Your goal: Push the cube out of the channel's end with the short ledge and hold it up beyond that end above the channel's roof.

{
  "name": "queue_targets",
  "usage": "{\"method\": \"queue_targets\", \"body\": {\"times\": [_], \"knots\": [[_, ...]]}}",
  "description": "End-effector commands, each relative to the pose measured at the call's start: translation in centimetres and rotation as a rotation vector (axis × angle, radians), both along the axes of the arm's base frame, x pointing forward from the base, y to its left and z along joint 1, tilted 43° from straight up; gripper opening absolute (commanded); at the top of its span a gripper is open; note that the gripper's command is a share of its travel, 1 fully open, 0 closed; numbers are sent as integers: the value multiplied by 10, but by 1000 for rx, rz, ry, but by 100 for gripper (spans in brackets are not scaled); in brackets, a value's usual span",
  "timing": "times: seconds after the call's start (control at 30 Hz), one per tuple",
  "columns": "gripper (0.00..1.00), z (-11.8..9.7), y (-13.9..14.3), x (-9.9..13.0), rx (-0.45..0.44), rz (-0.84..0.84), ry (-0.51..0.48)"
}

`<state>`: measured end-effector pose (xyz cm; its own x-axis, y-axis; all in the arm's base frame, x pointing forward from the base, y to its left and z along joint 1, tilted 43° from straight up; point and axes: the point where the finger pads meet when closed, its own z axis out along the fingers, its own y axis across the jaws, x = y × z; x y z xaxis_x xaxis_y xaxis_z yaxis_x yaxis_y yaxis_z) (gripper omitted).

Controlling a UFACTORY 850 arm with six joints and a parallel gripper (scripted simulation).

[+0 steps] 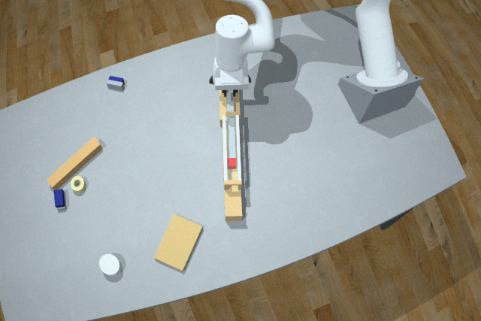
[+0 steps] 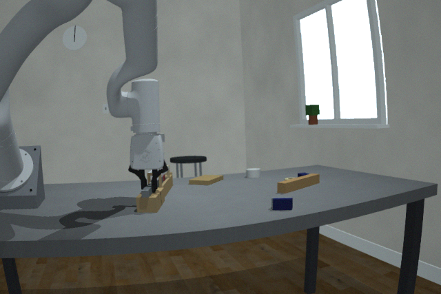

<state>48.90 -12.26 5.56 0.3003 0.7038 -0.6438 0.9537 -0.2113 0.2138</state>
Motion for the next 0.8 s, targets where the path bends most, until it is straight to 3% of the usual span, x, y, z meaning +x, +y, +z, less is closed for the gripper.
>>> {"method": "queue_targets", "body": {"times": [0.0, 0.77], "knots": [[0, -10, 11, 6, 0, 0, -1], [0, -37, 41, 19, 0, 0, -1]]}}
